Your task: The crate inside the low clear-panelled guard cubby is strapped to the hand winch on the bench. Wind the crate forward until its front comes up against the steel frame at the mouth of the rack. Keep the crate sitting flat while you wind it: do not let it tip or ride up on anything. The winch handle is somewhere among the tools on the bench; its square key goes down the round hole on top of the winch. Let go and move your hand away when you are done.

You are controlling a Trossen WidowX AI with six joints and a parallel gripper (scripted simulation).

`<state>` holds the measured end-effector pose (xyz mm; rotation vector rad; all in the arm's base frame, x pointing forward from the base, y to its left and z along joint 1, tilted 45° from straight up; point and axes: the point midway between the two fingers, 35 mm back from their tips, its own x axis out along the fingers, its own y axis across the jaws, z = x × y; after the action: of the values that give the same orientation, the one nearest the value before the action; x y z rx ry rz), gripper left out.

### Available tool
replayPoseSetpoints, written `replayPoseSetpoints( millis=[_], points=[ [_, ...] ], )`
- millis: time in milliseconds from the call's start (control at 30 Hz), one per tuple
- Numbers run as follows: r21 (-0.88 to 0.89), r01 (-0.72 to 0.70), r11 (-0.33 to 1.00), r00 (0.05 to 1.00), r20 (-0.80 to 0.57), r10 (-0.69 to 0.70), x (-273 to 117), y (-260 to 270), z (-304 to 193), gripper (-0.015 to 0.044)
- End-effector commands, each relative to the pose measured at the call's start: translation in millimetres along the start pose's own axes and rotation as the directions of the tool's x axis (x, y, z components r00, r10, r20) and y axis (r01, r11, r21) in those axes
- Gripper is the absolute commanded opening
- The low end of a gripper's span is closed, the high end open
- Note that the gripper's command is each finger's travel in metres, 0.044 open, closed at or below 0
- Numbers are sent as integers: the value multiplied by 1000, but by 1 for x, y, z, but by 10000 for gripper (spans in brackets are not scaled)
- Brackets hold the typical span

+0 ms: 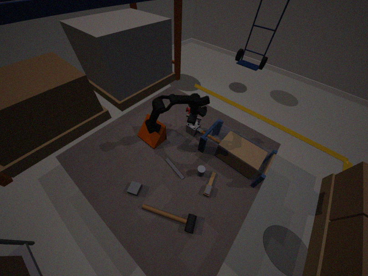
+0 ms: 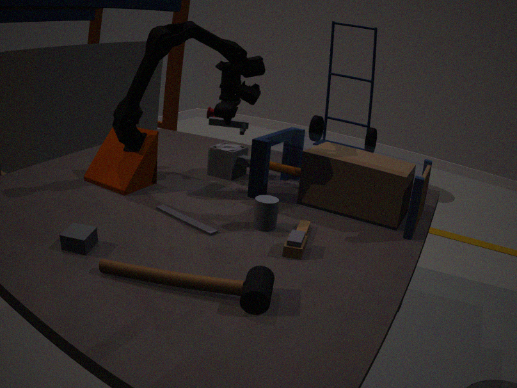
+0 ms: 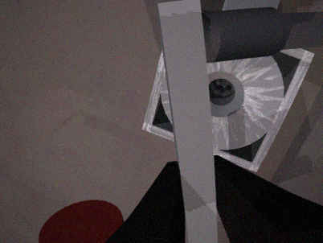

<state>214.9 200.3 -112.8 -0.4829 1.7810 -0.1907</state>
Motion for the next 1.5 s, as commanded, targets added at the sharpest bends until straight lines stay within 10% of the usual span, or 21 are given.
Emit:
replayPoseSetpoints(
  millis=[0,1467],
  points=[
    [-4,-82,997,997,3,82,-3,1,0,0],
    [4,-722,692,692,-16,721,-1,-1,1,0]
  ],
)
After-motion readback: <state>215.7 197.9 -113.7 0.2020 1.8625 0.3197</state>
